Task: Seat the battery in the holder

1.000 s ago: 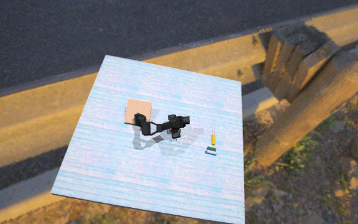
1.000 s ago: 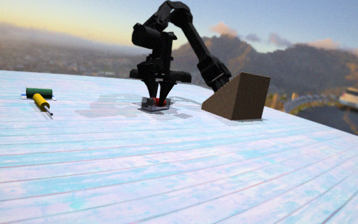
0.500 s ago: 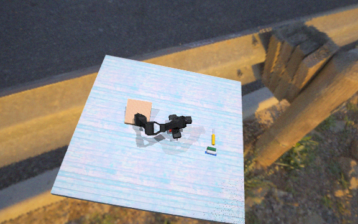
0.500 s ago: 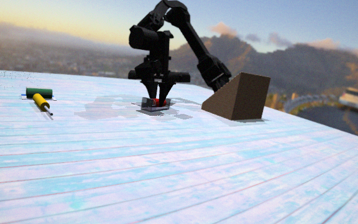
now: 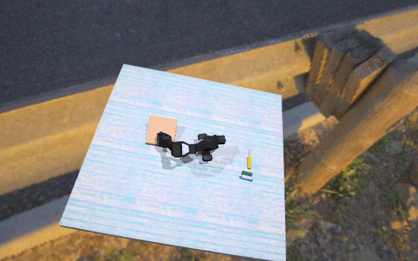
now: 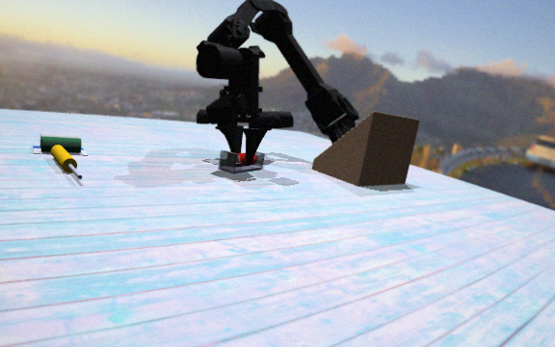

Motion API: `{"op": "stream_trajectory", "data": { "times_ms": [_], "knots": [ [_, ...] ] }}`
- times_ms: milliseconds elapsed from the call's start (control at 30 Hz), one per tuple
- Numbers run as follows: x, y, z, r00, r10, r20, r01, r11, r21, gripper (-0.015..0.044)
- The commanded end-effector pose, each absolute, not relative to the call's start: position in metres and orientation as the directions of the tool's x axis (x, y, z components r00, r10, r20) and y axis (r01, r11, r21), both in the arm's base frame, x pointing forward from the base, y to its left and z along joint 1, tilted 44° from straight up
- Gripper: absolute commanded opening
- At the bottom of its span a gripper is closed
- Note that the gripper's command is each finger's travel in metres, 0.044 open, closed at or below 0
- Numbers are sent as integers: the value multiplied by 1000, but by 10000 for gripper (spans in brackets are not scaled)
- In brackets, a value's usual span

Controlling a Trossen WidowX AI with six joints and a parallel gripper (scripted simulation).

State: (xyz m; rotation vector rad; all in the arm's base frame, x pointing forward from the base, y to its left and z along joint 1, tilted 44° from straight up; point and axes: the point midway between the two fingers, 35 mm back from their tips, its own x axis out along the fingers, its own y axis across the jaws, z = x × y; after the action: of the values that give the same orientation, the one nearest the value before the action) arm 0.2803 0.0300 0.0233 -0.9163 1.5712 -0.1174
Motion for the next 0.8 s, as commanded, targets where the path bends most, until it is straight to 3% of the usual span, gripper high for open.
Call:
{"op": "stream_trajectory", "data": {
  "times_ms": [0,767],
  "knots": [
    [282,30,22,56,-609,-791,-481,678,-557,86],
    [290,34,20,55,-609,-791,-481,678,-556,86]
  ]
}}
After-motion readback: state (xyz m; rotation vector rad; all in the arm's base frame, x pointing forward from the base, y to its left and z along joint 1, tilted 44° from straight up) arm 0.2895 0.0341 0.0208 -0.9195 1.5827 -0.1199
